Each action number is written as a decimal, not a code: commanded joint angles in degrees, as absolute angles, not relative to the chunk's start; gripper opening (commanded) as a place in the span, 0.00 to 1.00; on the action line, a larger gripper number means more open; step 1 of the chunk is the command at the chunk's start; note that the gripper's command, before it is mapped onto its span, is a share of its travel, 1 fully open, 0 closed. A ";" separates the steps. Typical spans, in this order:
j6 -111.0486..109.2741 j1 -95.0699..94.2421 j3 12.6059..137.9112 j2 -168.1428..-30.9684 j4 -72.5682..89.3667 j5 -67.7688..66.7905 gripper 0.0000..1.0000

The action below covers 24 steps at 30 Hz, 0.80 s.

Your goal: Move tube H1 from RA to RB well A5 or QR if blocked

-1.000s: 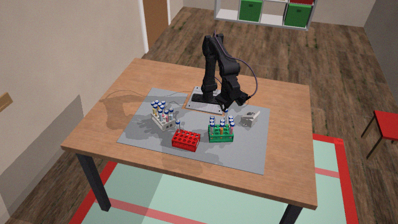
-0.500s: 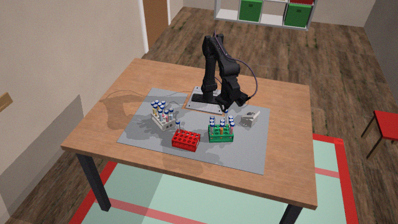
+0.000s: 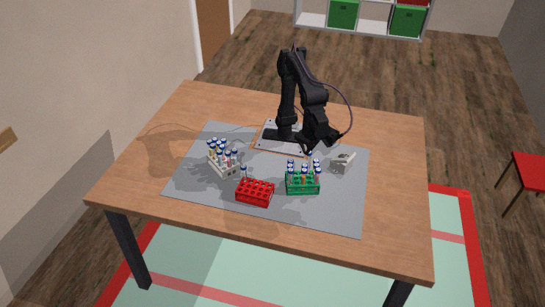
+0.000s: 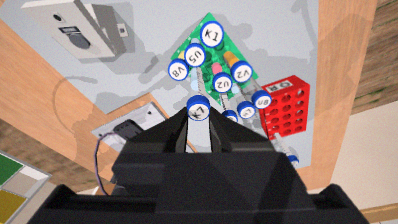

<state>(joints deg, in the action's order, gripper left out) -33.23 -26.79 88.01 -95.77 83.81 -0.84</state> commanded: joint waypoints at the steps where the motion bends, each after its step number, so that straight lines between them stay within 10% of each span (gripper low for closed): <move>1: -33.58 -25.98 87.76 -94.29 82.34 -0.96 0.00; 24: -32.05 -28.00 84.29 -93.85 80.12 -0.83 0.00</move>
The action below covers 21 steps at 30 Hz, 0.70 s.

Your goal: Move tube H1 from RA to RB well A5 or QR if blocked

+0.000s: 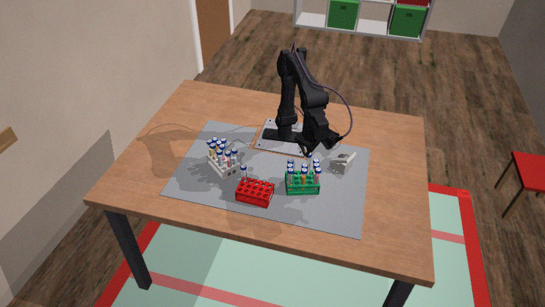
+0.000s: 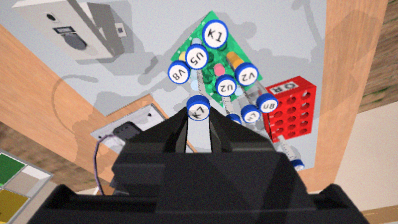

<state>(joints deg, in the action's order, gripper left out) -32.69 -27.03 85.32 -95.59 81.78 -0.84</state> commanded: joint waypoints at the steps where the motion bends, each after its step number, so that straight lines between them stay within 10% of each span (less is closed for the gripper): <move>1: -31.98 -28.07 84.14 -93.82 80.00 -0.83 0.00; 21: -31.41 -28.68 81.75 -93.32 78.11 -0.32 0.00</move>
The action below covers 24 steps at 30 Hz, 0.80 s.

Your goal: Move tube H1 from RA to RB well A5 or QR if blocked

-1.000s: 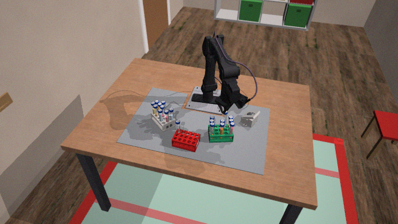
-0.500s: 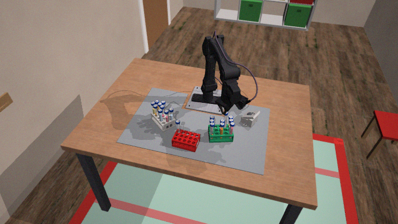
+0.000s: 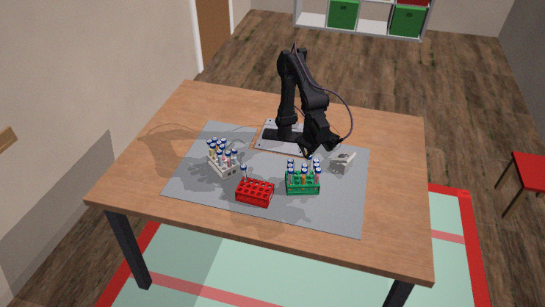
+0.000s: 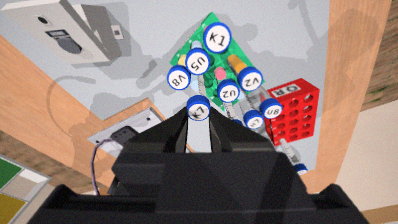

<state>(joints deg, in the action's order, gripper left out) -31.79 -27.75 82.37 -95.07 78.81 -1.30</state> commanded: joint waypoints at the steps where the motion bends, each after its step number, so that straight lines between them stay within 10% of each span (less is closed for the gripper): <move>1: -31.61 -28.70 83.82 -93.16 78.26 -0.30 0.00; 24: -30.88 -29.28 79.24 -92.70 75.94 -0.32 0.00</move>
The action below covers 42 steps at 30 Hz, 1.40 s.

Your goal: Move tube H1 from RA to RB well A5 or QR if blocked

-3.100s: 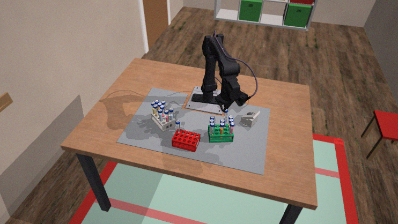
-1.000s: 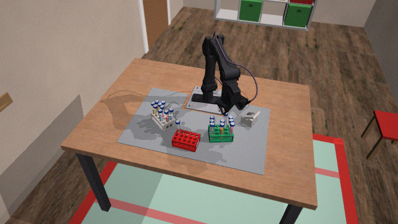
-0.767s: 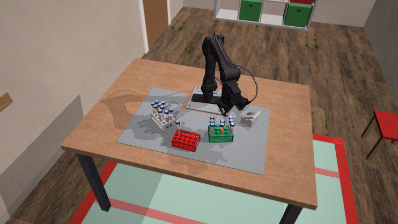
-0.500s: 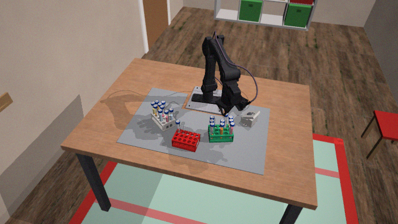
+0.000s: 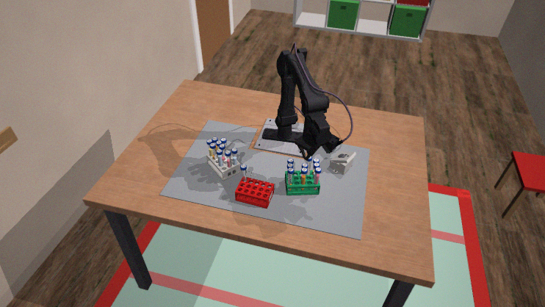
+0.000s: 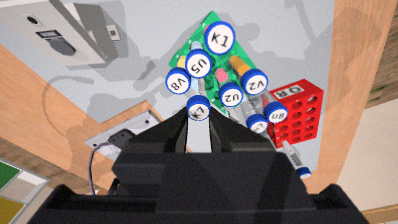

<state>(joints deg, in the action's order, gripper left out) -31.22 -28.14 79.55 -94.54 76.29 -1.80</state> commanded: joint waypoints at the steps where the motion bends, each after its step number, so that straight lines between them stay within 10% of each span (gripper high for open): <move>1: -30.85 -29.30 78.71 -92.71 75.64 -0.32 0.00; 42: -30.67 -29.55 75.84 -92.64 73.11 -0.33 0.00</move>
